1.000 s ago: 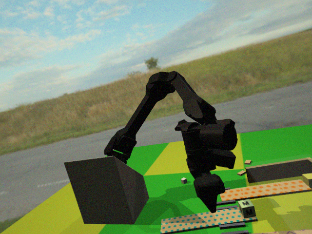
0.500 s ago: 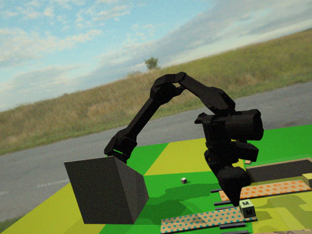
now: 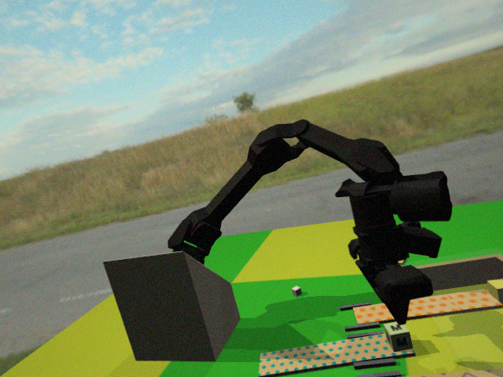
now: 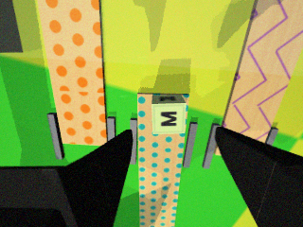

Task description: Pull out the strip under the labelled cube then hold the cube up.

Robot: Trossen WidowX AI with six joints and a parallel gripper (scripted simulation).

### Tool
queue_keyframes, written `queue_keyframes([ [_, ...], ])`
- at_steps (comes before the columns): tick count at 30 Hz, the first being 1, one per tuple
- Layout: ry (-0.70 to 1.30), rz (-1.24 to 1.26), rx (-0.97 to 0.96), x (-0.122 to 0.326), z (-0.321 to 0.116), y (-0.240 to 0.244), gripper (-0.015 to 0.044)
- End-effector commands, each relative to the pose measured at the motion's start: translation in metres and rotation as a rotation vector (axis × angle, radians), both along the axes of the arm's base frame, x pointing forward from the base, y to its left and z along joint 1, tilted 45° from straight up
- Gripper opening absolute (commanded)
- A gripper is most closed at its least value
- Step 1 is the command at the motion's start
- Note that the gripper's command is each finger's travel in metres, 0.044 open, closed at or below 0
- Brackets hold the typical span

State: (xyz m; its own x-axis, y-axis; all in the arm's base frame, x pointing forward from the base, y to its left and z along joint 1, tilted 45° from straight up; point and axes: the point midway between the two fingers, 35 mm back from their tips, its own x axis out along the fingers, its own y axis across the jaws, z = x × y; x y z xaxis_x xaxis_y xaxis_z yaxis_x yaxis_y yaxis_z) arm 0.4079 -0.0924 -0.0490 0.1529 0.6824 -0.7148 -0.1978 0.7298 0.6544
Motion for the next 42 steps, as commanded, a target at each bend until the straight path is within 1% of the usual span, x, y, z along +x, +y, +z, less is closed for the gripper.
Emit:
queue_keyframes([
  [1, 0.008, -0.002, 0.008, 0.002, -0.007, 0.006, 0.025],
  [26, 0.008, -0.002, 0.01, 0.007, -0.035, 0.036, 0.025],
  [35, 0.008, -0.002, 0.011, 0.007, -0.037, 0.037, 0.025],
  [39, -0.001, 0.003, 0.003, 0.009, -0.035, 0.036, 0.0145],
  [42, -0.001, 0.003, 0.003, 0.009, -0.035, 0.036, 0.0125],
])
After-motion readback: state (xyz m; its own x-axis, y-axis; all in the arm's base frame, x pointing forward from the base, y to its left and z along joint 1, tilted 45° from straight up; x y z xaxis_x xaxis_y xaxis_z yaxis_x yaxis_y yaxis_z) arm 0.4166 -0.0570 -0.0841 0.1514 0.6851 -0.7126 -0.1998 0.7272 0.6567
